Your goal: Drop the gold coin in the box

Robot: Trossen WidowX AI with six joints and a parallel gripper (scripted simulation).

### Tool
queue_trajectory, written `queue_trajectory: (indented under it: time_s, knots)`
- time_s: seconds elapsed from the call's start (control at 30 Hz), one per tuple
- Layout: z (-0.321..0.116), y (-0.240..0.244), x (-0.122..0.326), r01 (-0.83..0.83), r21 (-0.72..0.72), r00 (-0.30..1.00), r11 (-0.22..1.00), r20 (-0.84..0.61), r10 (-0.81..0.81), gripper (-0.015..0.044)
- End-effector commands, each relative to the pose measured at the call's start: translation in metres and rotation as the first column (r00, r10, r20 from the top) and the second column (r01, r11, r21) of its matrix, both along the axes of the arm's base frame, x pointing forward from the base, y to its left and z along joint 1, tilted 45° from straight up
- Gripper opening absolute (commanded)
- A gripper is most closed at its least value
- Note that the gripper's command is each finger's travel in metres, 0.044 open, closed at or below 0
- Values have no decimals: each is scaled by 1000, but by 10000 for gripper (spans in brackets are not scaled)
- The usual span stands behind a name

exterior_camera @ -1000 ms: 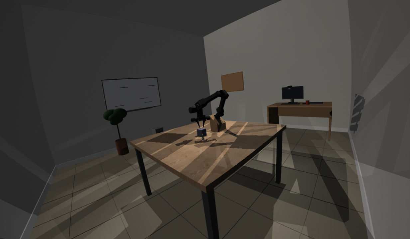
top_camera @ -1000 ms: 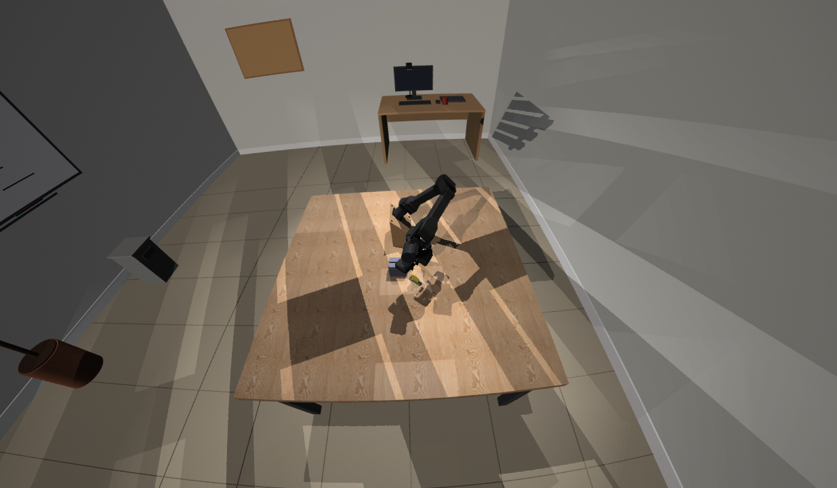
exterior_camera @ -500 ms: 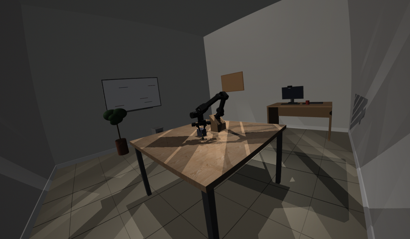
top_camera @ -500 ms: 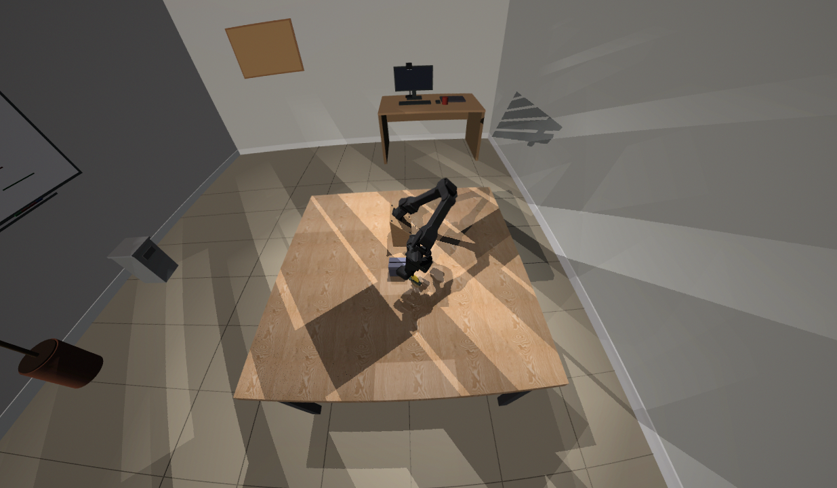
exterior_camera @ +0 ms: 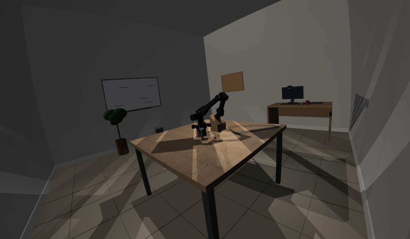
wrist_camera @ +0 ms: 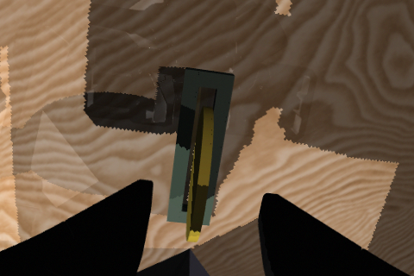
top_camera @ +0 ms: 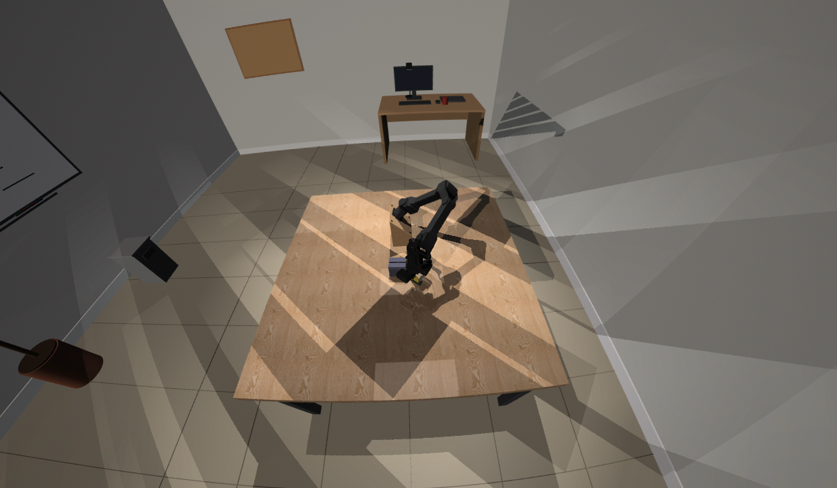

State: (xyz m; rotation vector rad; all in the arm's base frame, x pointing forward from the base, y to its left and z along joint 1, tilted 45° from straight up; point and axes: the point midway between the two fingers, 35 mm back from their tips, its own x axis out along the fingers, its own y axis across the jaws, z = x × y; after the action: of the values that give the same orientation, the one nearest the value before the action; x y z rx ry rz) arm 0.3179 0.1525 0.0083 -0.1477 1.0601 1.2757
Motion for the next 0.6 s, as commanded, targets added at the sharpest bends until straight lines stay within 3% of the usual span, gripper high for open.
queue_trajectory:
  time_s: [0.0, 0.57]
  knots:
    - [-5, 6, -2, 1, 3, 1000, 1000, -8, -1, 161]
    - [-24, 24, -6, 1, 6, 1000, 1000, -9, -1, 161]
